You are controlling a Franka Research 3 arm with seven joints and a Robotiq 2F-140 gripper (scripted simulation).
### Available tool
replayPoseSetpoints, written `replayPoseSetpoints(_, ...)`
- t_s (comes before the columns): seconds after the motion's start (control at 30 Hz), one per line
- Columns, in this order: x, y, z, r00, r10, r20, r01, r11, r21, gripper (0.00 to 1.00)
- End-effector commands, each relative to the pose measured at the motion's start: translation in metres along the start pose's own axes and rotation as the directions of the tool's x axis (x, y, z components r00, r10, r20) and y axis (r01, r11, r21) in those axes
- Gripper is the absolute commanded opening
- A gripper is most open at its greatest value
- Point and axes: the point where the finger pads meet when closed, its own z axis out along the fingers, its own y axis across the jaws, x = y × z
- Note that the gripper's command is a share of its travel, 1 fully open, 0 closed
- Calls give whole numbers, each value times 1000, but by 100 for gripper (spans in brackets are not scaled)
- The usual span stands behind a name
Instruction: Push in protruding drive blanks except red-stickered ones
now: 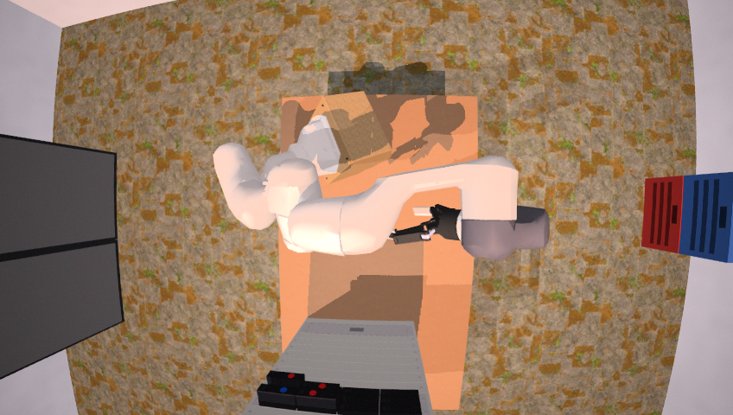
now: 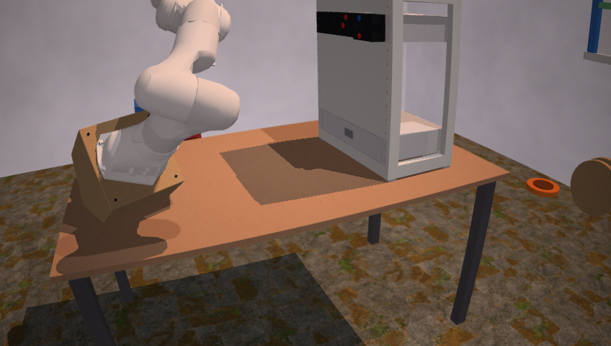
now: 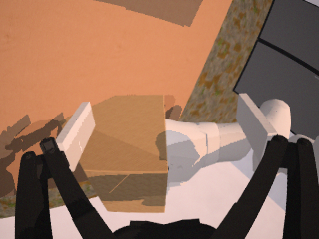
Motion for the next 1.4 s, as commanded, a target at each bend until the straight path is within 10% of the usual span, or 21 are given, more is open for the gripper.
replayPoseSetpoints(0.0,0,0,0,1000,0,1,0,1000,3,100)
replayPoseSetpoints(1.37,-12,-30,-20,996,-15,83,-3,978,208,100)
